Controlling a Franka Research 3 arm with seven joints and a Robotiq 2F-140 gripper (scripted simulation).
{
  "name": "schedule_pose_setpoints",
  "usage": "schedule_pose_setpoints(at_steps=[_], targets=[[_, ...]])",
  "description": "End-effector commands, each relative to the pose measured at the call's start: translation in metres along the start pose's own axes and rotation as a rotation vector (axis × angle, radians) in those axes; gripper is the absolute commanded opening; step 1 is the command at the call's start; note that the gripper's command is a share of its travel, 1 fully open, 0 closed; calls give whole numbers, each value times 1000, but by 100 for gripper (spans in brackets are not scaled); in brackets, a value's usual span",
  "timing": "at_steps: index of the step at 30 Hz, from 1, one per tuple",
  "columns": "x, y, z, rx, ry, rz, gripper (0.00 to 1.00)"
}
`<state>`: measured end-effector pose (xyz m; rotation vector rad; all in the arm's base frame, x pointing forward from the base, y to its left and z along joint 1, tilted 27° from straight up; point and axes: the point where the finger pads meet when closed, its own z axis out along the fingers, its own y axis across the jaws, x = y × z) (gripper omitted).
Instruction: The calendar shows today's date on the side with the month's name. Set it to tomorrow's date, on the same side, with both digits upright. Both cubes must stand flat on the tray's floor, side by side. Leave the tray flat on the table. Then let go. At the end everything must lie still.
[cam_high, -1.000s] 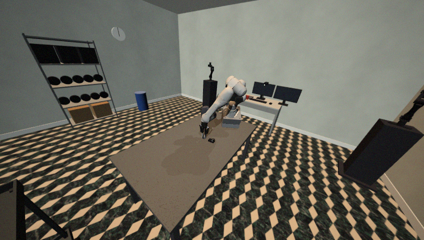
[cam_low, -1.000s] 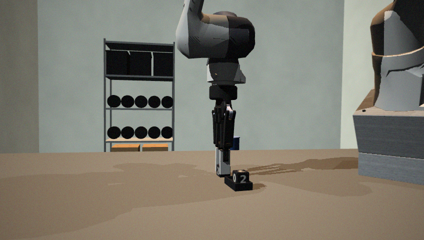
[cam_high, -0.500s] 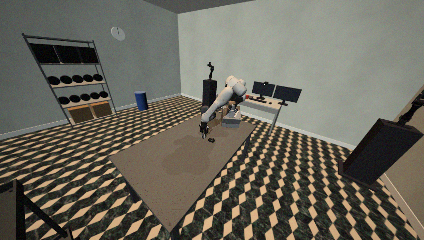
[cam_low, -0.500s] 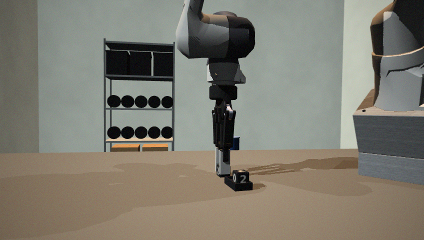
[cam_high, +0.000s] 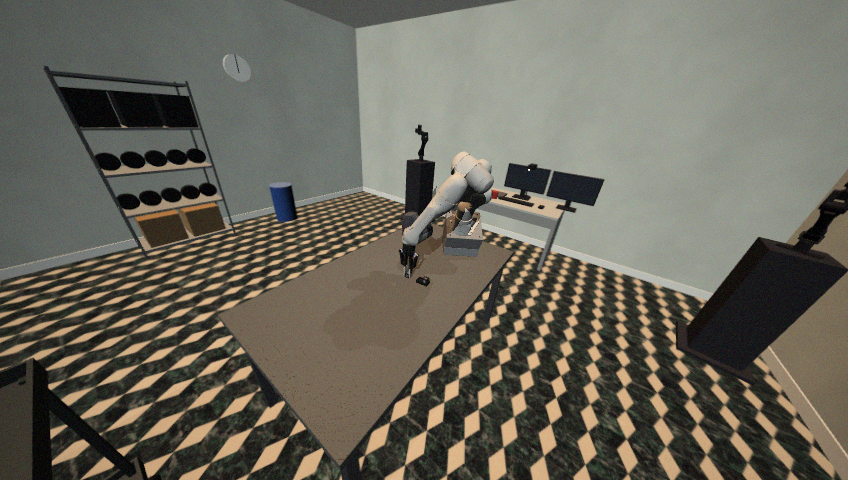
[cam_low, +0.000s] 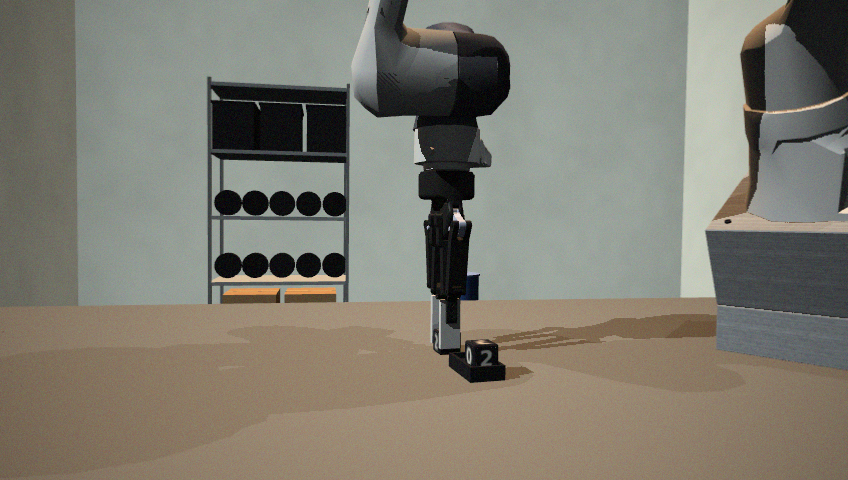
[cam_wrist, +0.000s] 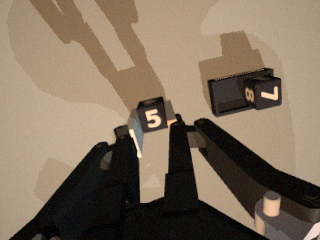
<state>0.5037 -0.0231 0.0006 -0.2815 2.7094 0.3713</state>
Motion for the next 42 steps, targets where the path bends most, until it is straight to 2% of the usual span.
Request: schedule_pose_setpoints(at_steps=[1, 16, 30, 37, 42], targets=[[-1, 0, 0, -1, -3, -4, 16], [-1, 0, 0, -1, -3, -4, 28], [-1, 0, -1, -1, -3, -4, 28], [-1, 0, -9, -1, -3, -4, 28], [-1, 0, -25, -1, -3, -4, 28]])
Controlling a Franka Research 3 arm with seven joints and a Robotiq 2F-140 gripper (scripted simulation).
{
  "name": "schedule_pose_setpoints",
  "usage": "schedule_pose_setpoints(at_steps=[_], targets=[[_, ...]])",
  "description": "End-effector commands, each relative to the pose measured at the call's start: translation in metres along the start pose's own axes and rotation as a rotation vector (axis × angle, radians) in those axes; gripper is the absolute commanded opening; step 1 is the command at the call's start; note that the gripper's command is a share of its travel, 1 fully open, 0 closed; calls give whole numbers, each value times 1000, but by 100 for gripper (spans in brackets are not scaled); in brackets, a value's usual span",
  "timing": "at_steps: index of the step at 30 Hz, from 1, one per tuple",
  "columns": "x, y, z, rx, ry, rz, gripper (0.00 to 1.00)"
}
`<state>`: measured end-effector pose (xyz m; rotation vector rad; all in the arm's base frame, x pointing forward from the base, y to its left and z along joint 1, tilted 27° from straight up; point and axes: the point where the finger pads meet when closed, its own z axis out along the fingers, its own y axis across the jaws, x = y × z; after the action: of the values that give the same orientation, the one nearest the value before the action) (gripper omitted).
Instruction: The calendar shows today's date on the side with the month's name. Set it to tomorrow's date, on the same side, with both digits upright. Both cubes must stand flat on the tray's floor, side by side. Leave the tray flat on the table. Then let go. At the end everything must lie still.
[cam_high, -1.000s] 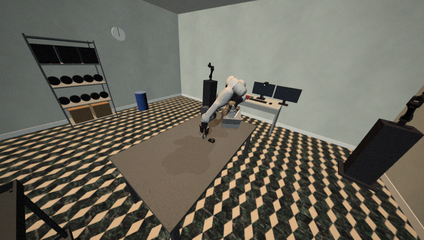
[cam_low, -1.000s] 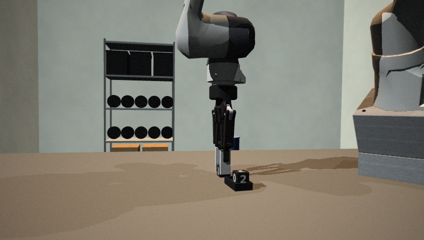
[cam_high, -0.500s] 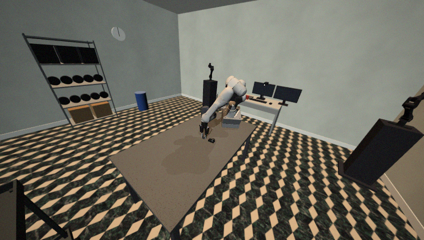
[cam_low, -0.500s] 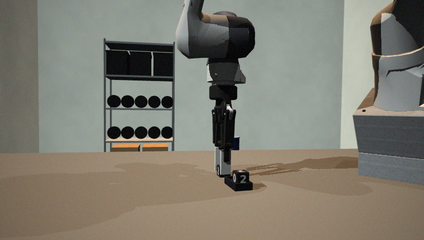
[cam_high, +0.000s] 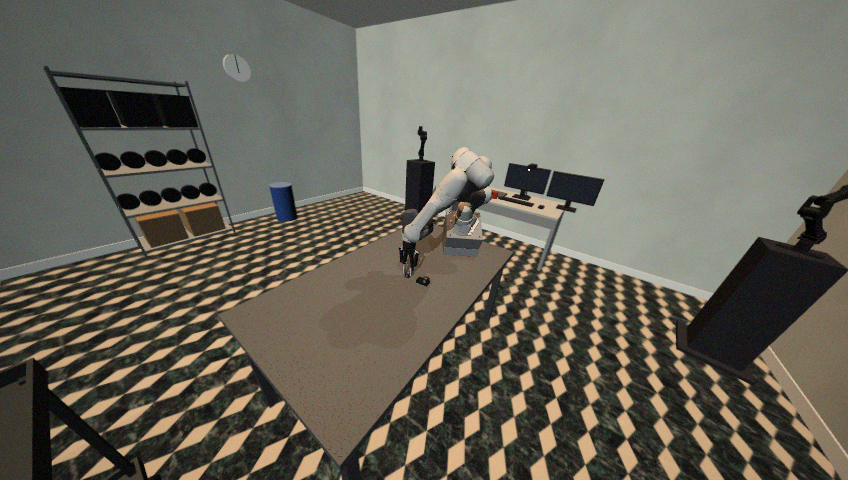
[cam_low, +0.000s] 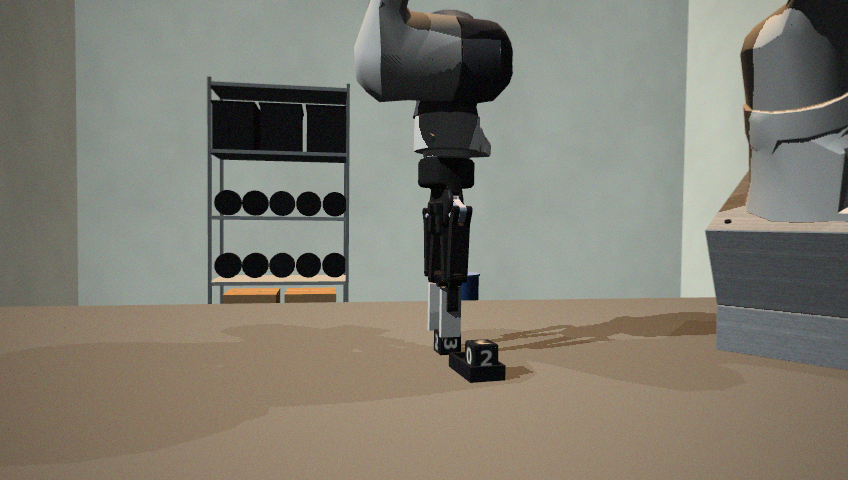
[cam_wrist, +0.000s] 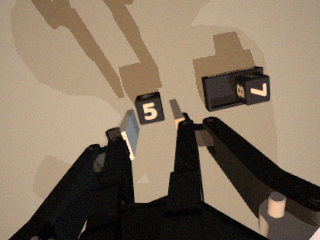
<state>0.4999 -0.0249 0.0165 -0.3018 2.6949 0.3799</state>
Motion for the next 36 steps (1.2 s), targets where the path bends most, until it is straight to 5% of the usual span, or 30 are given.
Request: schedule_pose_setpoints(at_steps=[1, 19, 36], targets=[[1, -2, -13, 8, 7, 11, 28], [1, -2, -62, 8, 7, 11, 28], [1, -2, -74, 8, 7, 11, 28]])
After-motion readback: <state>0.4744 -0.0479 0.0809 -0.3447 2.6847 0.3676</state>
